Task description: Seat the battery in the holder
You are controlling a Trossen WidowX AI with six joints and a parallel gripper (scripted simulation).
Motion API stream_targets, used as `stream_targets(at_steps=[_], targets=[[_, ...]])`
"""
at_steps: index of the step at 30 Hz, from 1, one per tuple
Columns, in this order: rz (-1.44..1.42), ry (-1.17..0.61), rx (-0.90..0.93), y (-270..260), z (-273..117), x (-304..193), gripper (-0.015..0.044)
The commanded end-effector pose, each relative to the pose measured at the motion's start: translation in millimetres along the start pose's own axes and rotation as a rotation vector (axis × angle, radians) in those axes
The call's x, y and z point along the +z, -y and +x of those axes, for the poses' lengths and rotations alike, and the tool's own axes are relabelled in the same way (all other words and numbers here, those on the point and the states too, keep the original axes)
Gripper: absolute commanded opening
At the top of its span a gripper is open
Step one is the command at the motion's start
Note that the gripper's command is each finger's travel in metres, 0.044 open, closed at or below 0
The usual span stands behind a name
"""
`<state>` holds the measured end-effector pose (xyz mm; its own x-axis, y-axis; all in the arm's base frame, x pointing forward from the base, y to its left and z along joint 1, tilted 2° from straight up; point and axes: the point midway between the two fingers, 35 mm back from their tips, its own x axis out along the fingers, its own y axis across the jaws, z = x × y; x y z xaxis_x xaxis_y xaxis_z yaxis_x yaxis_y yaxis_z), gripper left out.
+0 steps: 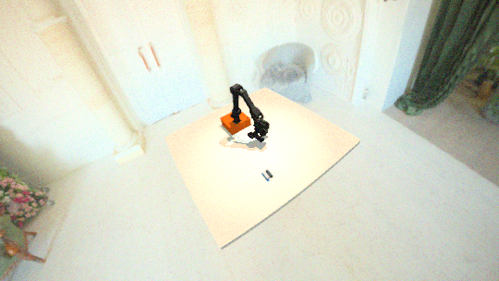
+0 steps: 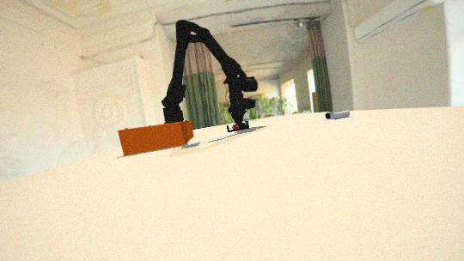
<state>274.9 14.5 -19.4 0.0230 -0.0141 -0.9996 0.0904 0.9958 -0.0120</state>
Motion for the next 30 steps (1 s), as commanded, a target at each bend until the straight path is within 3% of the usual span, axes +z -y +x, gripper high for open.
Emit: stream_targets(at_steps=[1, 14, 24, 30], targets=[[-0.004, 0.001, 0.000, 0.0, -0.2, 0.3, 0.0177], [0.000, 0.000, 0.000, 0.1, -15.1, -0.4, 0.0177], [0.000, 0.000, 0.000, 0.7, -86.6, -2.8, 0.0439], [0.000, 0.001, 0.000, 0.2, -86.7, -0.7, 0.0440]])
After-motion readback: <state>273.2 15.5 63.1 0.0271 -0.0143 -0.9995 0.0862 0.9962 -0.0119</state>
